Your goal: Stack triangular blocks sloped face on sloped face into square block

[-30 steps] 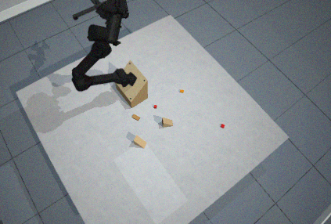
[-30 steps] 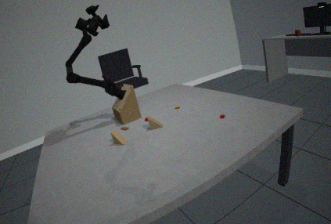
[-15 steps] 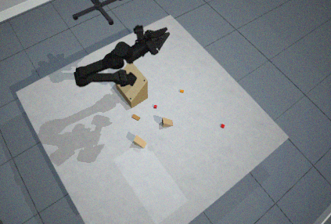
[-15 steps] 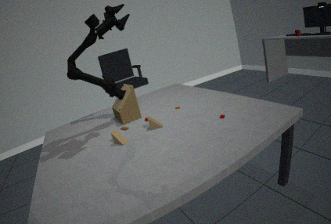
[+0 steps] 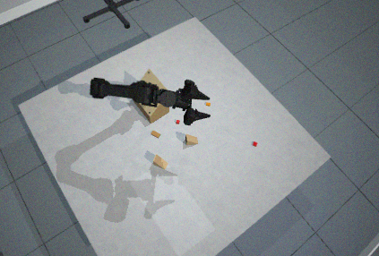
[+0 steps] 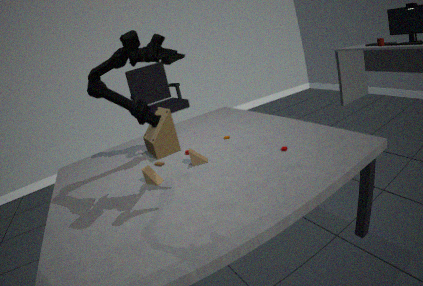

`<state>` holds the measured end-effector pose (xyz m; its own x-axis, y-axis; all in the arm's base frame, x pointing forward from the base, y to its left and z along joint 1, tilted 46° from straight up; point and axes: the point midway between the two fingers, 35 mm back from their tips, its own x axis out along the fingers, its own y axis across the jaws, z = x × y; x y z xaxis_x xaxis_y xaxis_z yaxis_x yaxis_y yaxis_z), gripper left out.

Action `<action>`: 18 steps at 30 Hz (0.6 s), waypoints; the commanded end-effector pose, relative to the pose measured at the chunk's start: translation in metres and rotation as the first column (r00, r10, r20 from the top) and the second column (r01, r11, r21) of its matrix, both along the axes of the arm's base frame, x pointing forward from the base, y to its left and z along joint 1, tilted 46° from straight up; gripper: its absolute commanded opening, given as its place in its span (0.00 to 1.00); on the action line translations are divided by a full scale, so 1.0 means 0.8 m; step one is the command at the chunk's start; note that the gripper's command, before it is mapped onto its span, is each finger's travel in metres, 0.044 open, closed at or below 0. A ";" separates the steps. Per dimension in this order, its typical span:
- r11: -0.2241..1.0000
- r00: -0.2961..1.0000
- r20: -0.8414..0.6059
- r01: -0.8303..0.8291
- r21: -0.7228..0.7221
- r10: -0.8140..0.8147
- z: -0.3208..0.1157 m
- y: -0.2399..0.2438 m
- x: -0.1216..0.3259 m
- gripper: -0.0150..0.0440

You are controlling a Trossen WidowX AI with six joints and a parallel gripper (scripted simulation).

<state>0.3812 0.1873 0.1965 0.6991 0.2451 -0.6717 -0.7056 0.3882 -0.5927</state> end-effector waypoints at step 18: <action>0.380 0.420 -0.101 0.660 -0.648 -0.902 -0.101 -0.415 -0.072 1.00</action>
